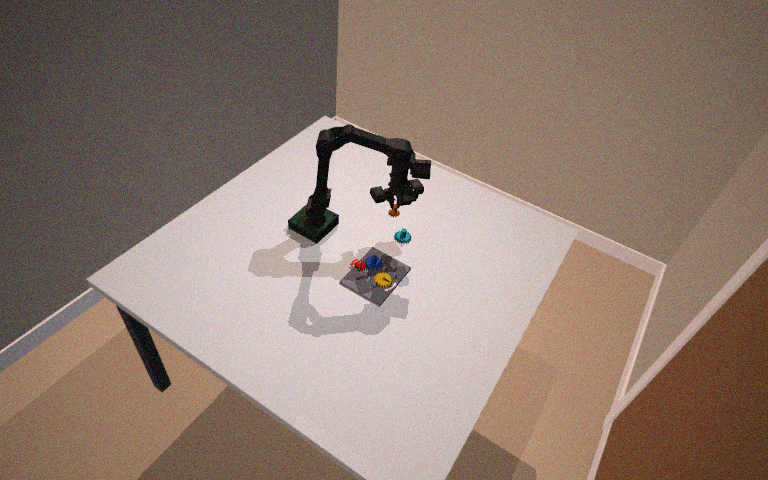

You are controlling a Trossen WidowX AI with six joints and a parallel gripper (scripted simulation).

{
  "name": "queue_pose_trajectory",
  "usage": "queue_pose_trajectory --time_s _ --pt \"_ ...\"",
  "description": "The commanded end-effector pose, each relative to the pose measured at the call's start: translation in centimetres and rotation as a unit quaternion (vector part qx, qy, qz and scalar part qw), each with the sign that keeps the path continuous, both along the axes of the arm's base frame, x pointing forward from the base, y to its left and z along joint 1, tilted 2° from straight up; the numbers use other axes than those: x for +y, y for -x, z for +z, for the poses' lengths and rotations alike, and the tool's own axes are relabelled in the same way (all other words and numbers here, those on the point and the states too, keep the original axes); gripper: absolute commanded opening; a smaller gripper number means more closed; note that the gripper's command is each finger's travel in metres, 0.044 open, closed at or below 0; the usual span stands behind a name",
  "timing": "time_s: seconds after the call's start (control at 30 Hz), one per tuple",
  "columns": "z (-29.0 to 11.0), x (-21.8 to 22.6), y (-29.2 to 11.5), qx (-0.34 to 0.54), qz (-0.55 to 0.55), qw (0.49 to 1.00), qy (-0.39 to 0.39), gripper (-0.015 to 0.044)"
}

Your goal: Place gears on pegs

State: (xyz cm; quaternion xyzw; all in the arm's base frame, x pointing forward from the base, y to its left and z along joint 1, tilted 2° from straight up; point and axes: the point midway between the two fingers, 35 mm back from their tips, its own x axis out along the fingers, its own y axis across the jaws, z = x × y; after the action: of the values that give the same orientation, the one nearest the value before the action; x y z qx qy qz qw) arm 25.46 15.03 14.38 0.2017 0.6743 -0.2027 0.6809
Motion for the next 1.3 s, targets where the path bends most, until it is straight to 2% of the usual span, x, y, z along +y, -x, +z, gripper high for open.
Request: queue_pose_trajectory --time_s 0.0,1.27 --pt "-0.5 -0.7 -0.6 0.002 0.001 1.000 0.001 0.0000" --pt "-3.6 -8.2 -5.5 0.002 -0.002 1.000 0.008 0.0000"
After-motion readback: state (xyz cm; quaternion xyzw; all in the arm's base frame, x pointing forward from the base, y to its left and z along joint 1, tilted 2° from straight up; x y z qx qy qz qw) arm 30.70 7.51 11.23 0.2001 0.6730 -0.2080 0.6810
